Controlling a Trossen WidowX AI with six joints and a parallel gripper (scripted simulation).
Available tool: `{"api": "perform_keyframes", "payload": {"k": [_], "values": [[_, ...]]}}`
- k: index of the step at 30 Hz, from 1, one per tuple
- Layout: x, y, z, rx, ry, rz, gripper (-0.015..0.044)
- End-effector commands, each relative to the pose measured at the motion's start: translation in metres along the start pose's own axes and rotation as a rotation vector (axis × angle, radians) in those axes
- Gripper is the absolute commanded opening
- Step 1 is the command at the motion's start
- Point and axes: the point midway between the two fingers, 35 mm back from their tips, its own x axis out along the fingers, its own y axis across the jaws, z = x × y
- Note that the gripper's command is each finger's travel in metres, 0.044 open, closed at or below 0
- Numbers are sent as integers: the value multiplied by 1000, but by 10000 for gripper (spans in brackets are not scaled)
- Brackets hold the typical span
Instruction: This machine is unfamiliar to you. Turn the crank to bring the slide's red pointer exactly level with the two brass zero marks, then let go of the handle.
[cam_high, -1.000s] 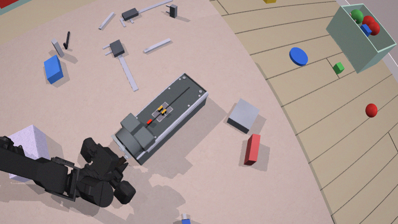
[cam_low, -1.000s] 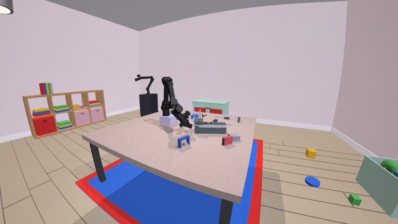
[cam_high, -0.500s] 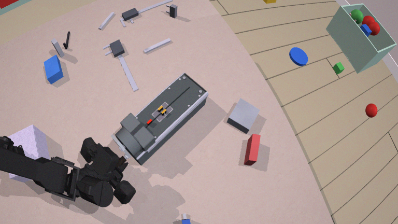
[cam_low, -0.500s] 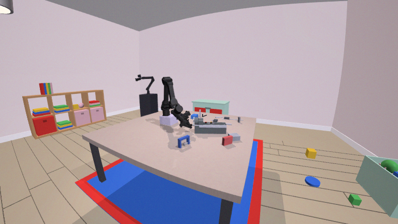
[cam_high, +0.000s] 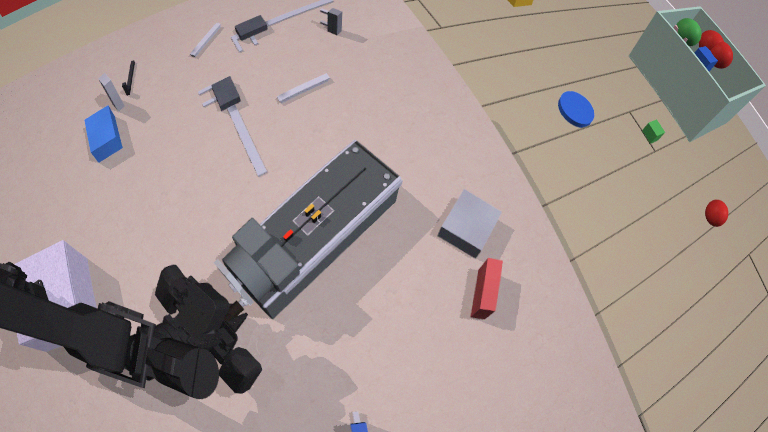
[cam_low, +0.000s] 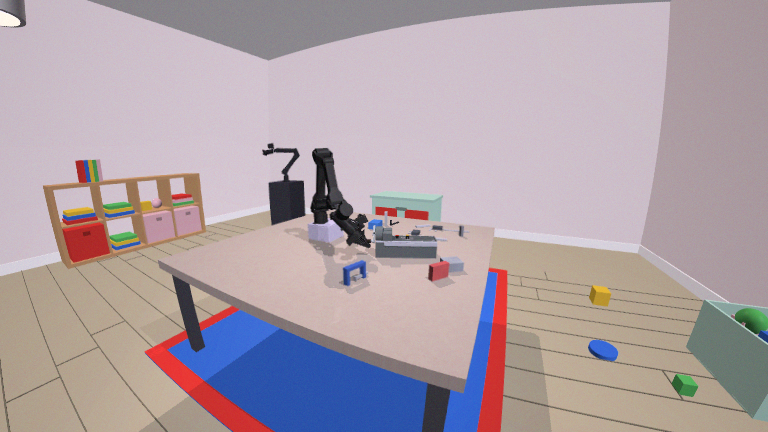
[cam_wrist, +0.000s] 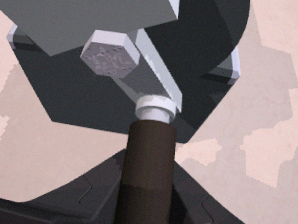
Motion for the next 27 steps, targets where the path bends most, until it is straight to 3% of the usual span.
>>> {"api": "perform_keyframes", "payload": {"k": [1,27], "values": [[4,8,-3,8,12,20,0],[4,9,-4,8,12,20,0]]}}
